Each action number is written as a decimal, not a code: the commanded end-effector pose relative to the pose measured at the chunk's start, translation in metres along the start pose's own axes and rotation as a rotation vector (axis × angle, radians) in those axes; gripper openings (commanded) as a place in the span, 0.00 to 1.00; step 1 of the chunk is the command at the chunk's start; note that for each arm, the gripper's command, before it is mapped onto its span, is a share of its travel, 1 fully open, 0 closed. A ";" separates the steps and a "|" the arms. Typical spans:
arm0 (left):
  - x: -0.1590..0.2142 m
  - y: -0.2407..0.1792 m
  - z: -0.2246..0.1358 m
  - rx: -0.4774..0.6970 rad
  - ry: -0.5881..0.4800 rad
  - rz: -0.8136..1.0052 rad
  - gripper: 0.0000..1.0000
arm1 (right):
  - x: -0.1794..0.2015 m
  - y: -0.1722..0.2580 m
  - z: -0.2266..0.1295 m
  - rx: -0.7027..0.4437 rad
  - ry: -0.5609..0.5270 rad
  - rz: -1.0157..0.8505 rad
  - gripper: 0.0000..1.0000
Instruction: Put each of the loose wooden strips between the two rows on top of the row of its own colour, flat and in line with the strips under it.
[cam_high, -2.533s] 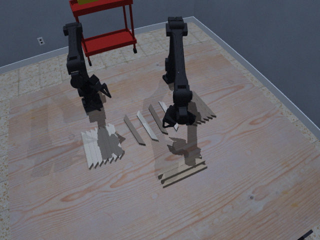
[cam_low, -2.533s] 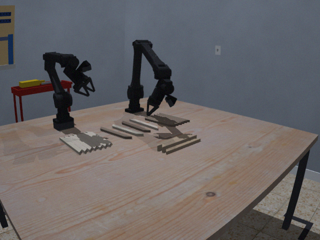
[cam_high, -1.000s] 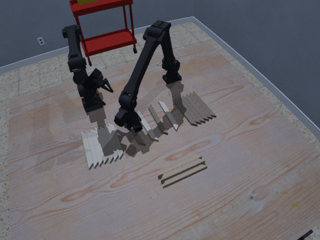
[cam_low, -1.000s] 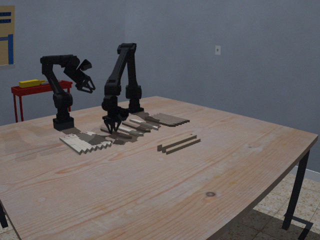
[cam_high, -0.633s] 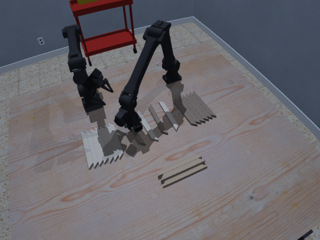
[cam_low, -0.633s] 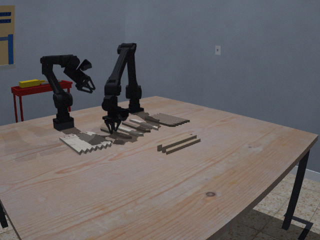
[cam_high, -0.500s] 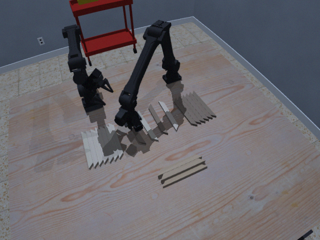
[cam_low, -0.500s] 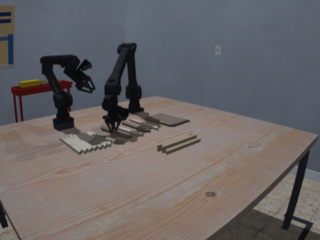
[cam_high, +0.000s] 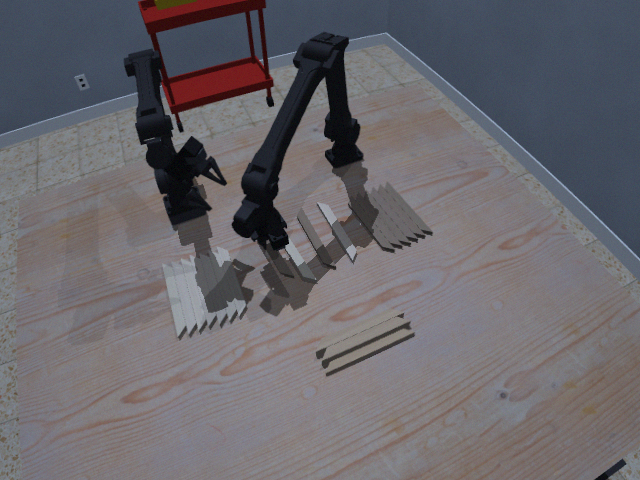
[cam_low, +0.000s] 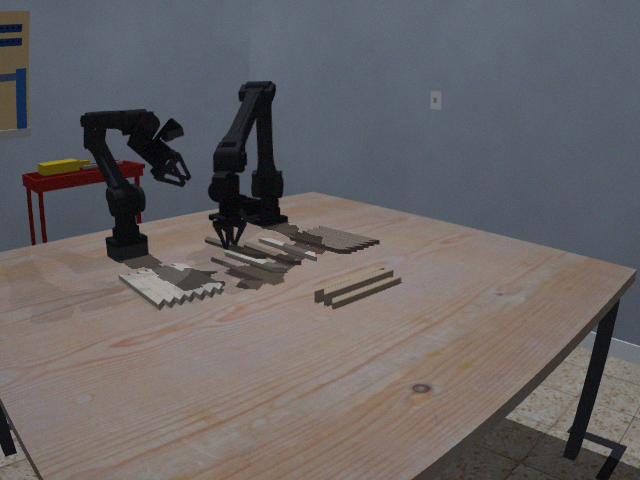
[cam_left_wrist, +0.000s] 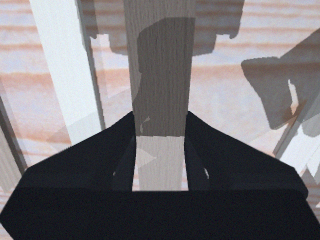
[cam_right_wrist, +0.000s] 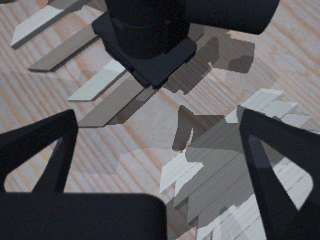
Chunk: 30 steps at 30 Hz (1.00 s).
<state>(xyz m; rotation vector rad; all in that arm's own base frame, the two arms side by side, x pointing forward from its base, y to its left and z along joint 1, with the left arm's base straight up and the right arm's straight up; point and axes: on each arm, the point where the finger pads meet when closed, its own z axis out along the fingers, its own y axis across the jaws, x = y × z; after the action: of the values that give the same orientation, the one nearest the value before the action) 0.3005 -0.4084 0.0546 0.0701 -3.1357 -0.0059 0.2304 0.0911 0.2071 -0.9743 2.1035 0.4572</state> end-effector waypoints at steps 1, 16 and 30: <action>-0.019 0.067 -0.020 0.026 -0.027 0.027 0.22 | -0.027 -0.009 -0.008 0.015 -0.038 -0.009 0.77; -0.026 0.228 -0.025 0.009 -0.019 0.074 0.22 | -0.098 -0.027 0.077 -0.108 -0.011 0.323 0.52; -0.033 0.327 -0.024 0.004 -0.023 0.057 0.22 | -0.072 -0.011 0.184 -0.022 0.301 0.599 0.52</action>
<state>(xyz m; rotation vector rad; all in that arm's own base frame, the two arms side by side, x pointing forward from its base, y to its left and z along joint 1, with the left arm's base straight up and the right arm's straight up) 0.3110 -0.1138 0.0717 0.0495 -3.1310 -0.0329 0.3211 0.1852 0.1456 -0.6426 2.5440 0.6944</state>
